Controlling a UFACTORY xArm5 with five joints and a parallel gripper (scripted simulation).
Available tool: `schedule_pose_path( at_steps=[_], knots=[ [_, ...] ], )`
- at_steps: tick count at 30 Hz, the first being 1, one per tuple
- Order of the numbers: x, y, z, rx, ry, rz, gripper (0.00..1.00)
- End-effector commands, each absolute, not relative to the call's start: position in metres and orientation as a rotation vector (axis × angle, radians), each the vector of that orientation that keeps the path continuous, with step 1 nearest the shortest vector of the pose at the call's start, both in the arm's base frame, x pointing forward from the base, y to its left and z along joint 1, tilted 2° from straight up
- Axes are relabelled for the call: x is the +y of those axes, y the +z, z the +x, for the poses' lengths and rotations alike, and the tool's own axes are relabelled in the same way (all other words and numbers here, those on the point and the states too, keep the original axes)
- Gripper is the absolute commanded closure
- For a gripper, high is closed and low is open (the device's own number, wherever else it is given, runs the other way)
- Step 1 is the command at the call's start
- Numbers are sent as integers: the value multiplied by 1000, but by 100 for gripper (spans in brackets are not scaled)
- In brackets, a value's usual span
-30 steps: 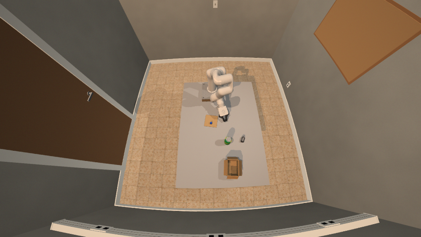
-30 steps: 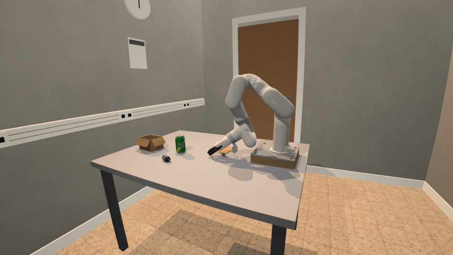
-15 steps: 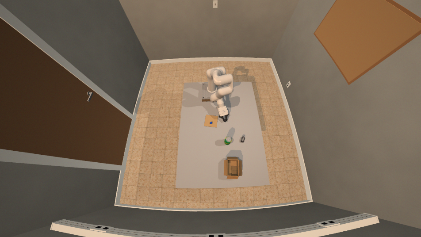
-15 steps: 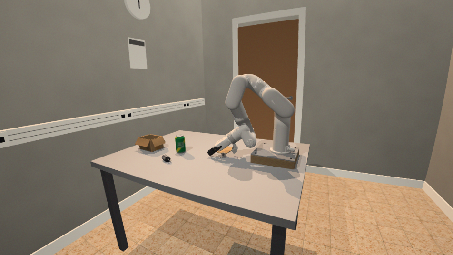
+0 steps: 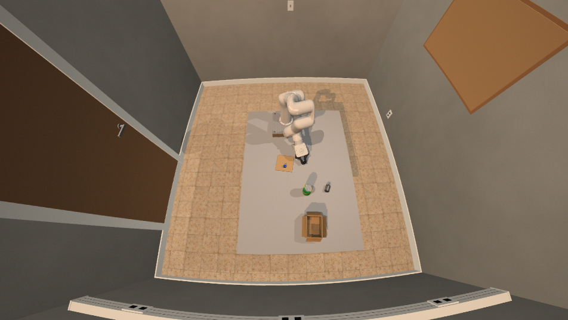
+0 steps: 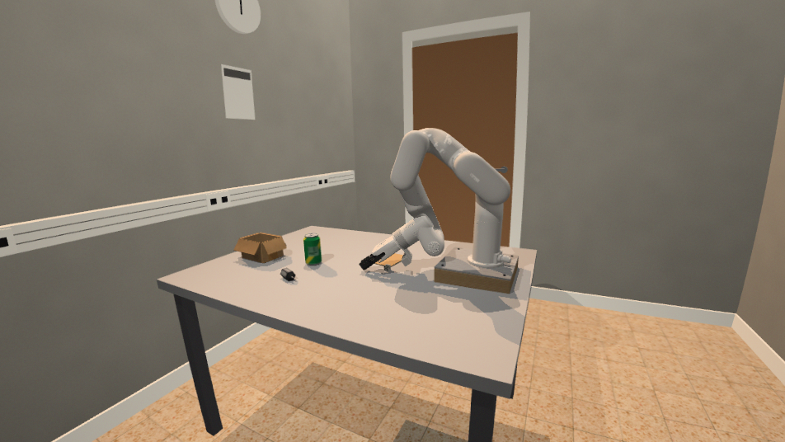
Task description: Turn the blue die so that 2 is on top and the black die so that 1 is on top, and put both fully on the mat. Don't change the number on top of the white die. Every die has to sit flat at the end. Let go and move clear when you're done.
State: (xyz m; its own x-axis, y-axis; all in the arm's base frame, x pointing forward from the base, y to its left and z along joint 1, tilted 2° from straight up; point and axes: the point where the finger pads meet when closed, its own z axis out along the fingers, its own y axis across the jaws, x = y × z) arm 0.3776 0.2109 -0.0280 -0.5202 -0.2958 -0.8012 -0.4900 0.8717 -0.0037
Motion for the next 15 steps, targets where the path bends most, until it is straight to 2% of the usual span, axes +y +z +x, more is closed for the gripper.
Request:
schedule_pose_path(
  at_steps=[1,15],
  knots=[
    [211,-27,378,2151,279,-565,85],
    [211,-30,378,2151,279,-565,85]
  ],
)
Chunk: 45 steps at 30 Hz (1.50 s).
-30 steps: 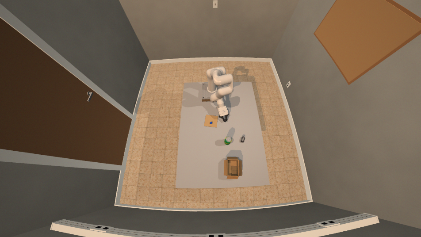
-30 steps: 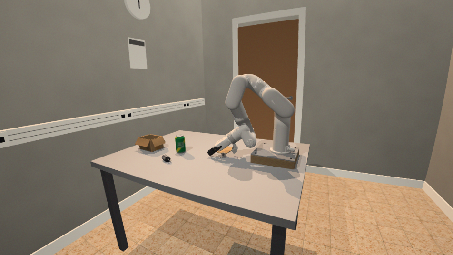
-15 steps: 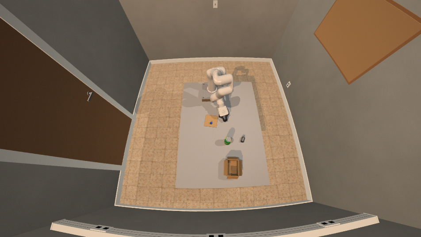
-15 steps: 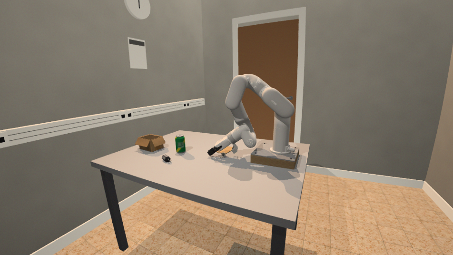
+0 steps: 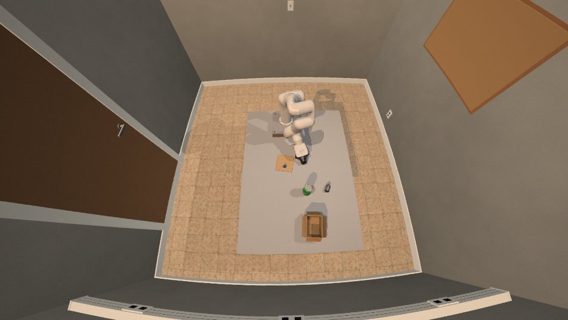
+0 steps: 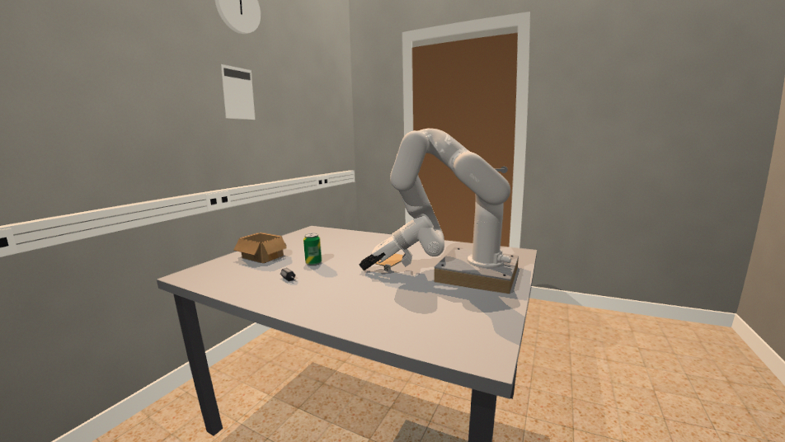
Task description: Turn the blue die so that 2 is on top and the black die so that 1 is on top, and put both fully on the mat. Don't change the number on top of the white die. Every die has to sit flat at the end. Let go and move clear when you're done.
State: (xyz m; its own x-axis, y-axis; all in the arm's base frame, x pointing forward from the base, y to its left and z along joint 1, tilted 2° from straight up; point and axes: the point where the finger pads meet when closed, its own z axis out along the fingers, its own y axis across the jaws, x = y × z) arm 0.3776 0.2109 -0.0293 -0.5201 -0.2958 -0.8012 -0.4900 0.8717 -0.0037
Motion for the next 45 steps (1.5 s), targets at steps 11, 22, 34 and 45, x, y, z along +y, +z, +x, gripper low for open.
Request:
schedule_pose_path(
  at_steps=[11,22,34,45],
  knots=[
    [211,-36,378,2151,279,-565,85],
    [211,-37,378,2151,279,-565,85],
    [211,-37,378,2151,279,-565,85],
    [211,-37,378,2151,279,-565,85]
  ],
)
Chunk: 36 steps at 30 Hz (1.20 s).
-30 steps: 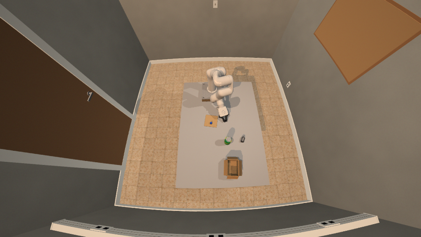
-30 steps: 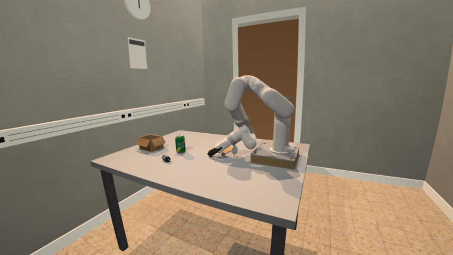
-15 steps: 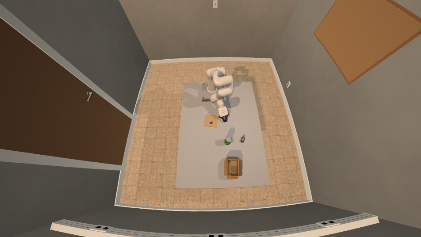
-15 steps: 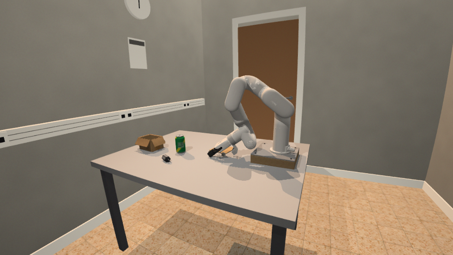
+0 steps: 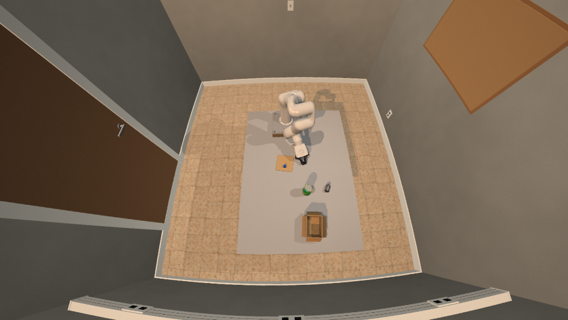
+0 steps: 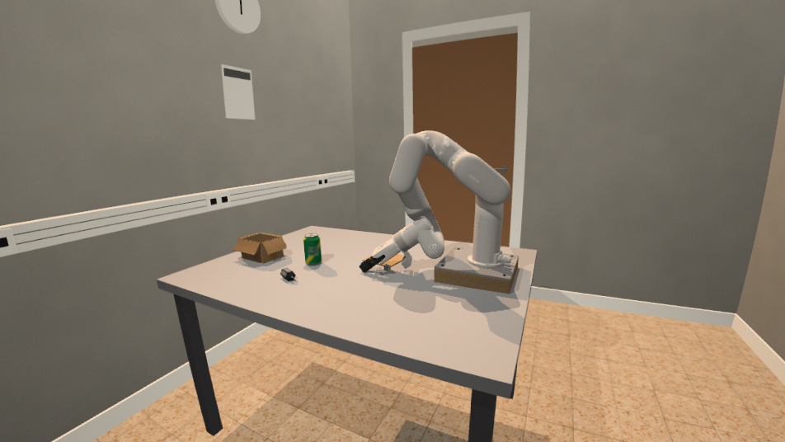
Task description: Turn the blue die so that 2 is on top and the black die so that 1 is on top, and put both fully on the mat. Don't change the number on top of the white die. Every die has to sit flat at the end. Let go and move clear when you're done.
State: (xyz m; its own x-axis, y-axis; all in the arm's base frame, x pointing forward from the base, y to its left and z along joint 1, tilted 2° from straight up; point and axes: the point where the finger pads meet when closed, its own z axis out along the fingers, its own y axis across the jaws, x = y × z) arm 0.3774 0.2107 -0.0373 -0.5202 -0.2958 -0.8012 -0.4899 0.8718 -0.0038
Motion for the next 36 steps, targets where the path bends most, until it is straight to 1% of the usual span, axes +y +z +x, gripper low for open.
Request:
schedule_pose_path(
  at_steps=[1,5,6,8,9,11,12,16,17,19,20,36],
  knots=[
    [211,-37,378,2151,279,-565,85],
    [211,-37,378,2151,279,-565,85],
    [211,-37,378,2151,279,-565,81],
    [211,-37,378,2151,279,-565,81],
    [211,-37,378,2151,279,-565,77],
    [211,-37,378,2151,279,-565,77],
    [211,-37,378,2151,279,-565,72],
    [211,-37,378,2151,279,-565,72],
    [211,-37,378,2151,279,-565,68],
    [211,-37,378,2151,279,-565,68],
    [211,-37,378,2151,279,-565,64],
    [211,-37,378,2151,279,-565,64]
  ],
)
